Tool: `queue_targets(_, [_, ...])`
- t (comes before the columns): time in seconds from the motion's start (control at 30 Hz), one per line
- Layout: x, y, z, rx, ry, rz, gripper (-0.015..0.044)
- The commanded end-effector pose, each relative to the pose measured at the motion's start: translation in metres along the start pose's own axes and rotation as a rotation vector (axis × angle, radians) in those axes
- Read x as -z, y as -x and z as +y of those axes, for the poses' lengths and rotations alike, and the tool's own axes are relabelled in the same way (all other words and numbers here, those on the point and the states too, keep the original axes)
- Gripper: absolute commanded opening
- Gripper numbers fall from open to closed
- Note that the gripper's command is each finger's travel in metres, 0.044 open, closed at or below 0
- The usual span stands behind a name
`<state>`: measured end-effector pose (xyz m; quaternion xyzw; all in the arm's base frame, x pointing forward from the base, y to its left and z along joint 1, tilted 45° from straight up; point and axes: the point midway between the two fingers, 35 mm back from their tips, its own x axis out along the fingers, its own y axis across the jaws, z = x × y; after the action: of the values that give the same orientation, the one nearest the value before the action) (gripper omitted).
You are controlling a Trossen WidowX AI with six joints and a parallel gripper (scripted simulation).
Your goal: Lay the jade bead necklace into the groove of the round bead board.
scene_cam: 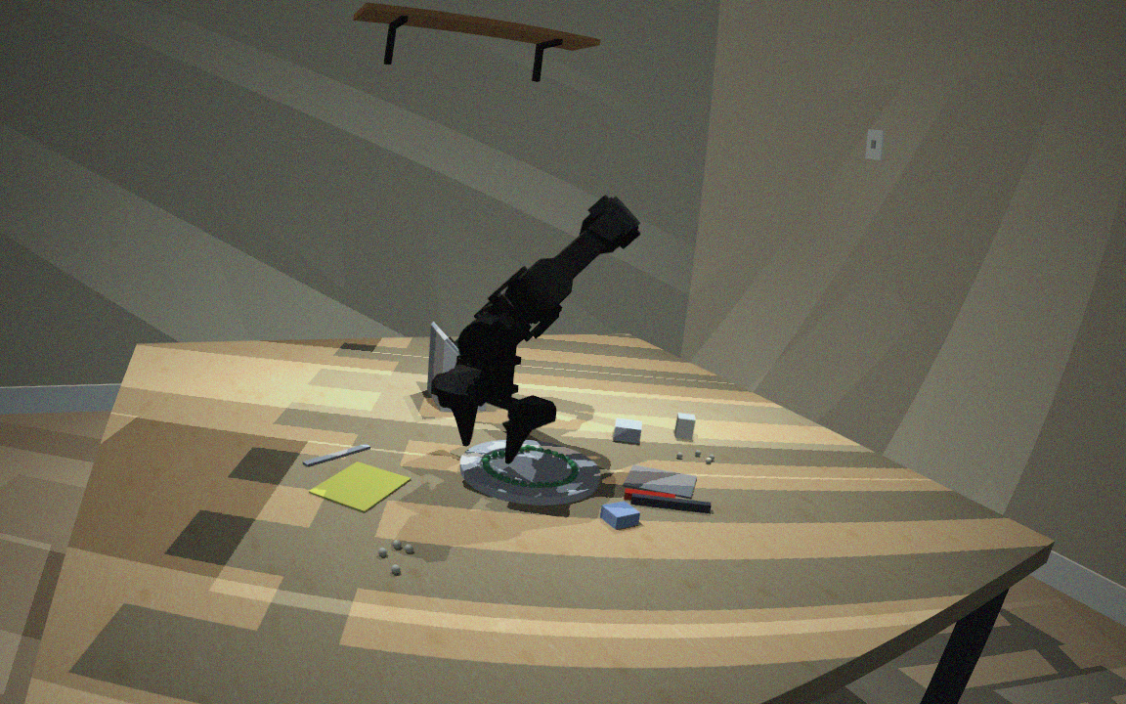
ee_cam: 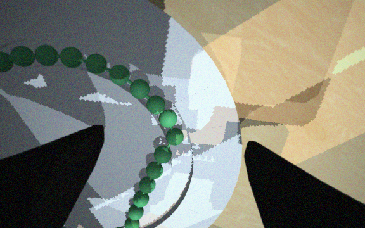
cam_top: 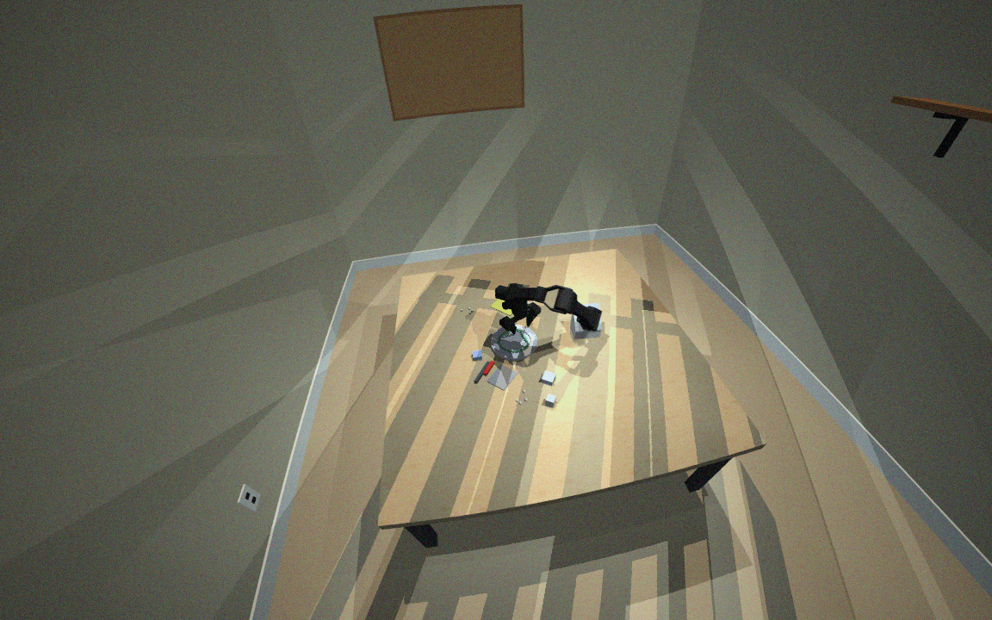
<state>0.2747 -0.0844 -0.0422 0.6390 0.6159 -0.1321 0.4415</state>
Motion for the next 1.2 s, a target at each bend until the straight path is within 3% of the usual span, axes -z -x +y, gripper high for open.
queue_targets(0.0, [0.0,0.001,0.0,0.0,0.001,-0.001,0.044])
queue_targets(0.57, [0.0,0.006,0.0,-0.001,-0.001,0.0,0.044])
queue_targets(0.97, [0.067,0.035,0.022,-0.001,-0.14,0.003,0.0125])
queue_targets(1.17, [0.068,0.028,0.022,-0.001,-0.142,0.003,0.012])
